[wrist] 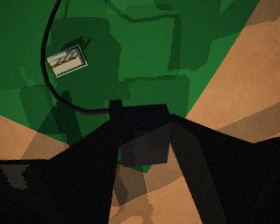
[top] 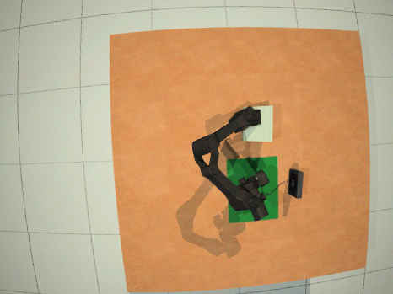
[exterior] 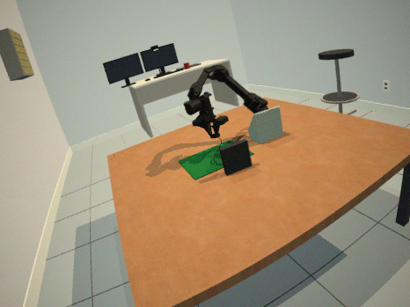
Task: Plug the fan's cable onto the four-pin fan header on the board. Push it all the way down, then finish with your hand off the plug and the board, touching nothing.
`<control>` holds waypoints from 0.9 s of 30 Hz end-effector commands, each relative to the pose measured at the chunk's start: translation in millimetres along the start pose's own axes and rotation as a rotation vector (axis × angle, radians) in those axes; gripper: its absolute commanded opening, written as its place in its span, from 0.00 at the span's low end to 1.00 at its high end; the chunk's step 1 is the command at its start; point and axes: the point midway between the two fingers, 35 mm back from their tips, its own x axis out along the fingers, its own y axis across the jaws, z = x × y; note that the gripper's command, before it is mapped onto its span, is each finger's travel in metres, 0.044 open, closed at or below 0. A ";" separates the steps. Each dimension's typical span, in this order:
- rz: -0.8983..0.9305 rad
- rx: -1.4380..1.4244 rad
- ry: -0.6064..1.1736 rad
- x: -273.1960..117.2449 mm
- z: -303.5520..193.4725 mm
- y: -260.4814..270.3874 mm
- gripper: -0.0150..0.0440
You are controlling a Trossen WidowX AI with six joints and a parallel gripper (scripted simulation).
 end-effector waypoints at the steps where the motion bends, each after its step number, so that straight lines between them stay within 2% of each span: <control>1: -0.021 -0.127 -0.001 0.9 0.5 3.3 0.25; 6: -0.044 -0.274 -0.004 0.6 2.5 5.1 0.25; 12: -0.037 -0.280 -0.006 1.5 2.2 5.6 0.25; 27: 0.135 -0.284 -0.075 20.7 -4.7 14.7 0.25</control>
